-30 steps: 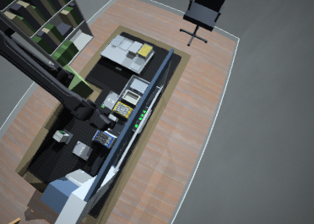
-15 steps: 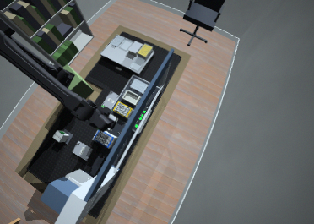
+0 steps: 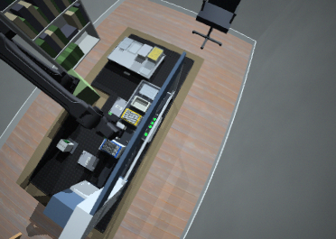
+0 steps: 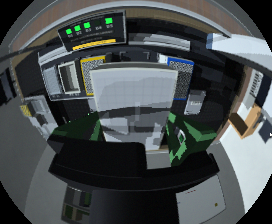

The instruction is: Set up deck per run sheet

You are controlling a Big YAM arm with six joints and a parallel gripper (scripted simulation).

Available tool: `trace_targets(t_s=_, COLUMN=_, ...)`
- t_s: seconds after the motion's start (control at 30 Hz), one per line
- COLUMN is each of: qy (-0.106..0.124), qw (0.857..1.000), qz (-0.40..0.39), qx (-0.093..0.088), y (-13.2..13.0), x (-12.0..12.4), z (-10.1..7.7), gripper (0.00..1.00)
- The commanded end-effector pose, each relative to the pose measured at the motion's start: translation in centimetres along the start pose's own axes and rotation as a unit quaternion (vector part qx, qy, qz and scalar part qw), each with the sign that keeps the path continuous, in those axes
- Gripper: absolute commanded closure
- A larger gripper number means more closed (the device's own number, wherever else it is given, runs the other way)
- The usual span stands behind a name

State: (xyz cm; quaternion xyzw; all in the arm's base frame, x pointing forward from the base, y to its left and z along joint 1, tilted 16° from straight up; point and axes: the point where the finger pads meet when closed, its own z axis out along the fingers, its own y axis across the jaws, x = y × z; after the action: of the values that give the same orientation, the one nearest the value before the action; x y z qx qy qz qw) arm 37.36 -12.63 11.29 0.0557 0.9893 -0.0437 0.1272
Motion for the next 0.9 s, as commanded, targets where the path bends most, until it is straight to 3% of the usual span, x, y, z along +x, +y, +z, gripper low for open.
trace_targets(t_s=0.0, qy=-0.034, qw=0.999, qz=0.005, qx=0.008, y=-0.86, x=-3.25, z=-2.28, gripper=1.00)
trace_targets(t_s=0.87, qy=-0.035, qw=0.999, qz=0.005, qx=0.008, y=-1.13, x=-3.72, z=-2.35, gripper=1.00)
